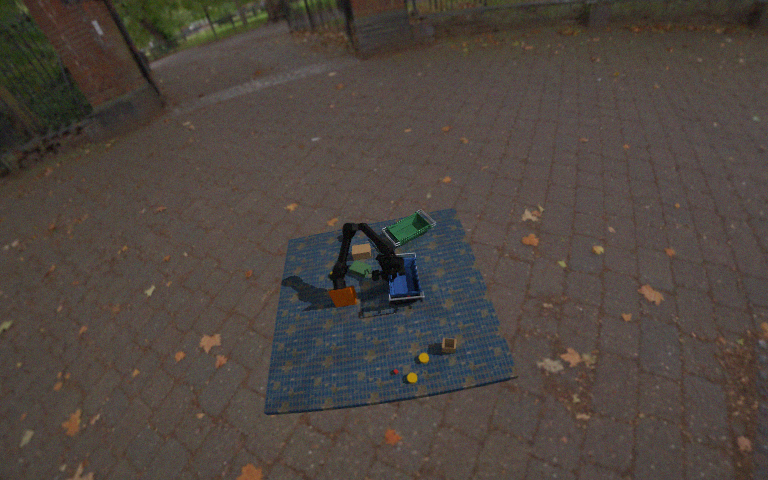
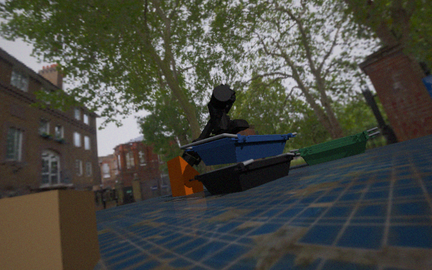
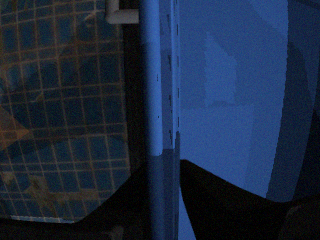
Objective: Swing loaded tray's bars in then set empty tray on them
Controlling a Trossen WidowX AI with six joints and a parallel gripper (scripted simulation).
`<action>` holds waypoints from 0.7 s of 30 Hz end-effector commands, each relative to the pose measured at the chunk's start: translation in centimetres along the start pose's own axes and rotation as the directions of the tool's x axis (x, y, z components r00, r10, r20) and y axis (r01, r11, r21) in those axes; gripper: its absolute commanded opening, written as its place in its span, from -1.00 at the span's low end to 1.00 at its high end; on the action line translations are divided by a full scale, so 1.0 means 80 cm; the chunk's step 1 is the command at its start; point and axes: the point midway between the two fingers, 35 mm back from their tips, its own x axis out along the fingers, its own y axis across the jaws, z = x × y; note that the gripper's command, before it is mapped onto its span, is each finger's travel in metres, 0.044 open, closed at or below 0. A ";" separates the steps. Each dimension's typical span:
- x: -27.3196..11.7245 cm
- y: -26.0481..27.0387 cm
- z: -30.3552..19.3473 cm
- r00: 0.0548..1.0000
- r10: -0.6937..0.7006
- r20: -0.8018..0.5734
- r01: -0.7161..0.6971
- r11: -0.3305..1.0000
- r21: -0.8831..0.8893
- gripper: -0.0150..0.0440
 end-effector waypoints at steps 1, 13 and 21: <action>0.011 0.008 0.001 1.000 0.023 0.001 -0.023 1.000 0.008 -0.49; 0.018 0.013 0.002 0.999 0.035 0.002 -0.035 0.999 0.012 -0.49; 0.018 0.013 0.002 0.999 0.035 0.002 -0.035 0.999 0.012 -0.49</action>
